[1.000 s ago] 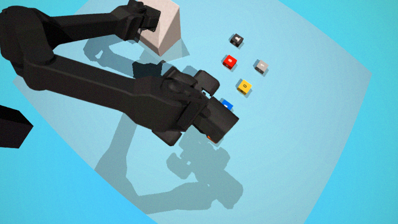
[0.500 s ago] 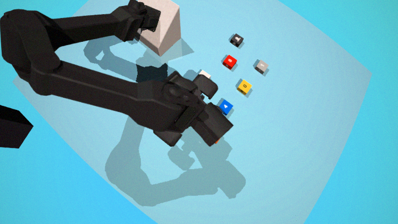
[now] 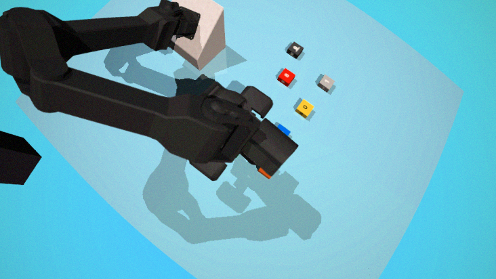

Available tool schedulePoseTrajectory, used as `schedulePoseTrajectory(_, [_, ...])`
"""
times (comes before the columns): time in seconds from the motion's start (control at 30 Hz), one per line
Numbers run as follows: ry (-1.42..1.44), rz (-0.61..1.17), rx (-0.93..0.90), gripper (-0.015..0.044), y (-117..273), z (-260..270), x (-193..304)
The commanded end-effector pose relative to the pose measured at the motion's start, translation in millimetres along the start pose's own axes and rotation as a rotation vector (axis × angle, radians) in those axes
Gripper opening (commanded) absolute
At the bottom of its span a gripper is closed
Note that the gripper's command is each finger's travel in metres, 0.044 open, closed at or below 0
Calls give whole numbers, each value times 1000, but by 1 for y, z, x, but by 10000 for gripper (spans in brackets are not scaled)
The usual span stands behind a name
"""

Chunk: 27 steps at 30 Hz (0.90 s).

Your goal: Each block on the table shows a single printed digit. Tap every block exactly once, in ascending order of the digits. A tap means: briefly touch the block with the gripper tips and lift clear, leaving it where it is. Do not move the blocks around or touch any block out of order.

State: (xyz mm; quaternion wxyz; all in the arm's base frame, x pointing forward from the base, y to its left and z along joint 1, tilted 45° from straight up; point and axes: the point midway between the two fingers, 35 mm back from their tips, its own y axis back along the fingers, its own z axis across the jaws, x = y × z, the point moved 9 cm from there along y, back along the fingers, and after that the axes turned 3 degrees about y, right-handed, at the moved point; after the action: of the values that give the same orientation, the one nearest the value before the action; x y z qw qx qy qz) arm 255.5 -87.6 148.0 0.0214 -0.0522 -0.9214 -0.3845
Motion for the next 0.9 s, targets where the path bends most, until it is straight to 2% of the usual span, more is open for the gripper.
schedulePoseTrajectory(0.0, [-8,-7,1,20,25,-1,-3])
schedulePoseTrajectory(0.1, [-7,-6,0,20,71,0,-2])
schedulePoseTrajectory(0.17, [-7,-5,3,20,82,-1,0])
schedulePoseTrajectory(0.37, [-8,-5,3,20,83,-1,-7])
schedulePoseTrajectory(0.67, [-11,-9,3,20,84,-8,-89])
schedulePoseTrajectory(0.87, [-12,-9,2,20,73,-8,-92])
